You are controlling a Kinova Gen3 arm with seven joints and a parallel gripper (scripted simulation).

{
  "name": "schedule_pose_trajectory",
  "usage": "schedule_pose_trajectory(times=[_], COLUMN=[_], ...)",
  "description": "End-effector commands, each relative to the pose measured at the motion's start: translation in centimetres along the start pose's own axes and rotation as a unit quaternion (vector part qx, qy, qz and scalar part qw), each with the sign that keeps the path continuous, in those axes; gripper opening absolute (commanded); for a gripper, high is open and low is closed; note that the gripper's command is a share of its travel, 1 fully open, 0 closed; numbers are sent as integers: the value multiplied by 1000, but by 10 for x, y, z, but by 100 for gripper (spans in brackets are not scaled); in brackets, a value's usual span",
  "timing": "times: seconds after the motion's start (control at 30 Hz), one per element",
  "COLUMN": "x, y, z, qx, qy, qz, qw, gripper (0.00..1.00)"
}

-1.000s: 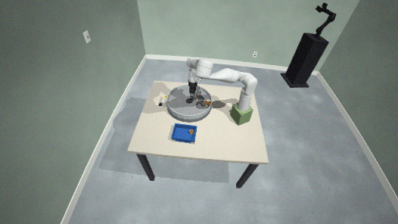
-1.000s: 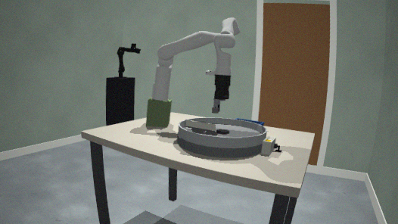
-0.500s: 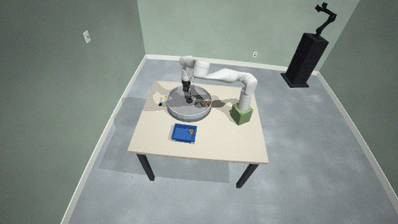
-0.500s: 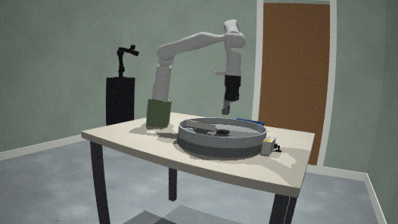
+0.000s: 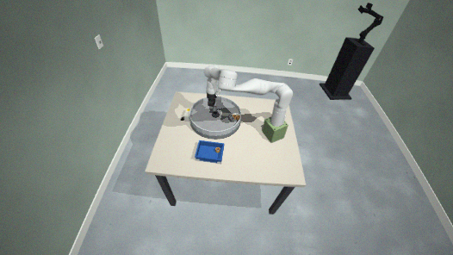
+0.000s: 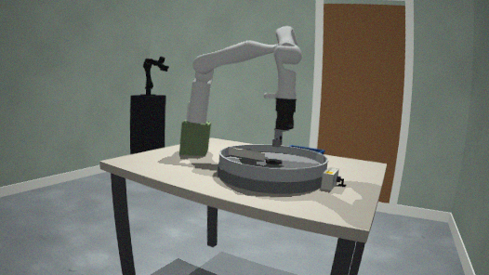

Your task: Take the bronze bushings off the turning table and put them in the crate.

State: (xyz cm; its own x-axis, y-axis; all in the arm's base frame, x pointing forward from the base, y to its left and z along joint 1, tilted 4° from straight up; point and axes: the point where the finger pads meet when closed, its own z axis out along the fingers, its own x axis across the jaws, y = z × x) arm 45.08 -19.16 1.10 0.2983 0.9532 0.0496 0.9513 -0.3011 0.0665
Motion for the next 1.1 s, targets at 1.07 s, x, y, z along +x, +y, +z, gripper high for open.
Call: schedule_pose_trajectory(times=[1.07], x=[-4], y=[-3], z=[52], qx=[3], qy=[-3], qz=[3], qw=[1000], gripper=[0])
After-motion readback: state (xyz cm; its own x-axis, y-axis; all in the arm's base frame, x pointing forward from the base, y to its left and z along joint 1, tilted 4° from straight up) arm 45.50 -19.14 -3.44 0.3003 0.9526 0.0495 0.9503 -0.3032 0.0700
